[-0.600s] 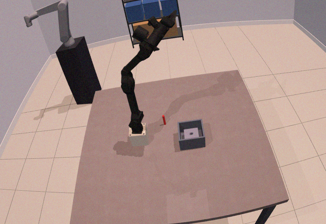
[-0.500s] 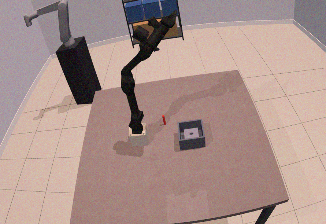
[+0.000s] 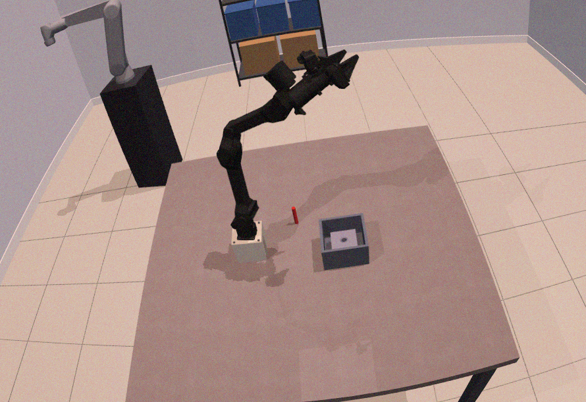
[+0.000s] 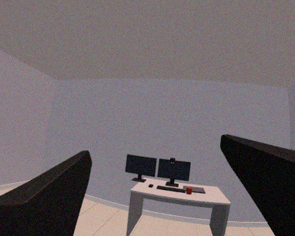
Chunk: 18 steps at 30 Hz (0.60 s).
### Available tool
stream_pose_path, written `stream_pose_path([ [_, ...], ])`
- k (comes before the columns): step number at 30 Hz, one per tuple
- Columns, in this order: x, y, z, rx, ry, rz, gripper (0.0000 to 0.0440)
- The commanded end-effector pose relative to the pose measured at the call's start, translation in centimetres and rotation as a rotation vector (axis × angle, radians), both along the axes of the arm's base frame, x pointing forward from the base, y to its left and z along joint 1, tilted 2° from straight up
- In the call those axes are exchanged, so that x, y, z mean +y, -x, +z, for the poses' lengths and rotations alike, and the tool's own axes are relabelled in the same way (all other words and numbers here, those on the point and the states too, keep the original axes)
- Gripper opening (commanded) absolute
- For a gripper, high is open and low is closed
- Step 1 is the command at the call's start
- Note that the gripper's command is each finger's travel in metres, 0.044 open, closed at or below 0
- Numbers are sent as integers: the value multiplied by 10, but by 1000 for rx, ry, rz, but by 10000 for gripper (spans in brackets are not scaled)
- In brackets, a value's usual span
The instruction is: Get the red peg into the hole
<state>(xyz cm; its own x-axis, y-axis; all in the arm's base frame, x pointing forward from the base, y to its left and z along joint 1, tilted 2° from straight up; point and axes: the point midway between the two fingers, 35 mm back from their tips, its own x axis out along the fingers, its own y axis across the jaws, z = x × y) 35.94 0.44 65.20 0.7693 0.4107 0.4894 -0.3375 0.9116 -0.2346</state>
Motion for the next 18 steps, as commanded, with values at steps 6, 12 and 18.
stream_pose_path([
  [6,-16,-36,-58,247,-190,5,440],
  [12,-18,-54,-100,413,-315,11,440],
  [18,-13,-67,-145,582,-434,13,440],
])
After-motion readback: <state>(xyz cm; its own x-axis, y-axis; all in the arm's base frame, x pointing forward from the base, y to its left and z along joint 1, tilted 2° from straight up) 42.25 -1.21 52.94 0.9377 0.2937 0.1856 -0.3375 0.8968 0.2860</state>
